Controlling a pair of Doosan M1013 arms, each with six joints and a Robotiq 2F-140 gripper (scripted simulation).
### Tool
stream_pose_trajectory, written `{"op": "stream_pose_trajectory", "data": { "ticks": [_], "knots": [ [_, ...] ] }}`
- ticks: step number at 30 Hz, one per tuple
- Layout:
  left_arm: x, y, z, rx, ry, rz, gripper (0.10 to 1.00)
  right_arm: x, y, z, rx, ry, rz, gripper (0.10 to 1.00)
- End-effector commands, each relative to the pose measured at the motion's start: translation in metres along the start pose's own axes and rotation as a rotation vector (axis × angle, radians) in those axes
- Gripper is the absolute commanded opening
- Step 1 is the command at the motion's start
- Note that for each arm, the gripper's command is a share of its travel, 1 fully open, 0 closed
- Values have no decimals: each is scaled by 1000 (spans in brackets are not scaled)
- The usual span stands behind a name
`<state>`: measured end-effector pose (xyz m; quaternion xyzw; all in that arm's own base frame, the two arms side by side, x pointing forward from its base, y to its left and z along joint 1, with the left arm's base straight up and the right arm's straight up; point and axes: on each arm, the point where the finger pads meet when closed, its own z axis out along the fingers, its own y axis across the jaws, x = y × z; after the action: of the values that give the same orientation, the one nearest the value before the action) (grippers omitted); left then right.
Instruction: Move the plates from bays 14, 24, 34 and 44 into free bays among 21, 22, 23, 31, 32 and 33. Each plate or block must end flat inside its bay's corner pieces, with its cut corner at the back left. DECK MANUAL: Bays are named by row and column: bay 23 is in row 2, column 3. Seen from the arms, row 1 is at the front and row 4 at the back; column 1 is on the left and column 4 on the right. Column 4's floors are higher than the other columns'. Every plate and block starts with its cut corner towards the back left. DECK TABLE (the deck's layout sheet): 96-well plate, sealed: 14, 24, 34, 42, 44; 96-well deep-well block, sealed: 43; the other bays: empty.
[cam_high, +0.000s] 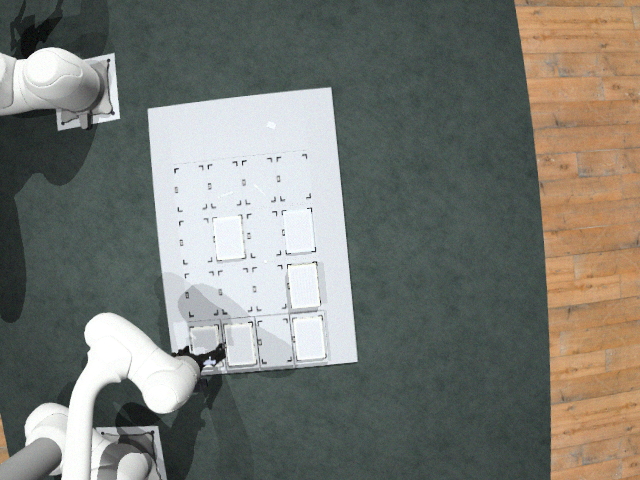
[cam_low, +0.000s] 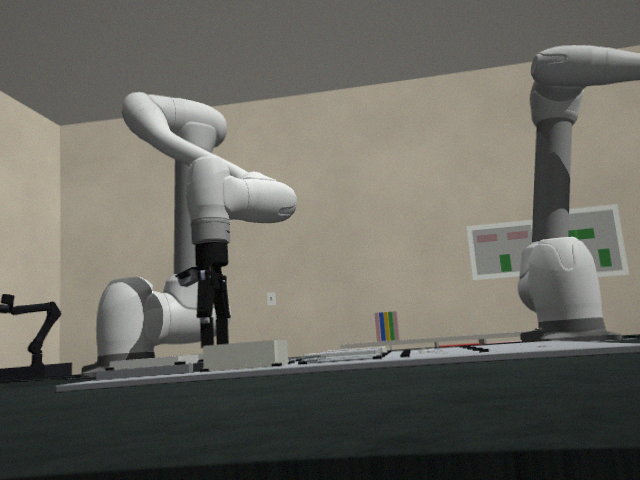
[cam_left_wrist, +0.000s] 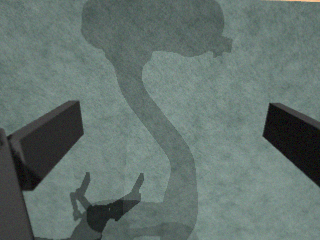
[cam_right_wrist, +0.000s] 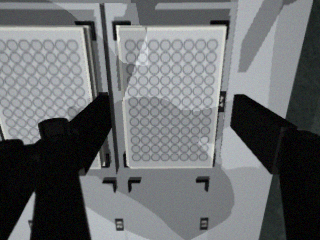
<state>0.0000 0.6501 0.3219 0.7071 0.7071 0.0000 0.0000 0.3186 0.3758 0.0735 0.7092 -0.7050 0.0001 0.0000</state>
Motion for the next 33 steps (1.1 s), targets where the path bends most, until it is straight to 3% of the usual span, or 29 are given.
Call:
{"op": "stream_pose_trajectory", "data": {
  "ticks": [1,22,33],
  "knots": [
    [0,0,-1,0,2,0,1000,0,0,0,0,-1,0,698],
    [0,0,-1,0,2,0,1000,0,0,19,0,-1,0,698],
    [0,0,-1,0,2,0,1000,0,0,20,0,-1,0,698]
  ]
}}
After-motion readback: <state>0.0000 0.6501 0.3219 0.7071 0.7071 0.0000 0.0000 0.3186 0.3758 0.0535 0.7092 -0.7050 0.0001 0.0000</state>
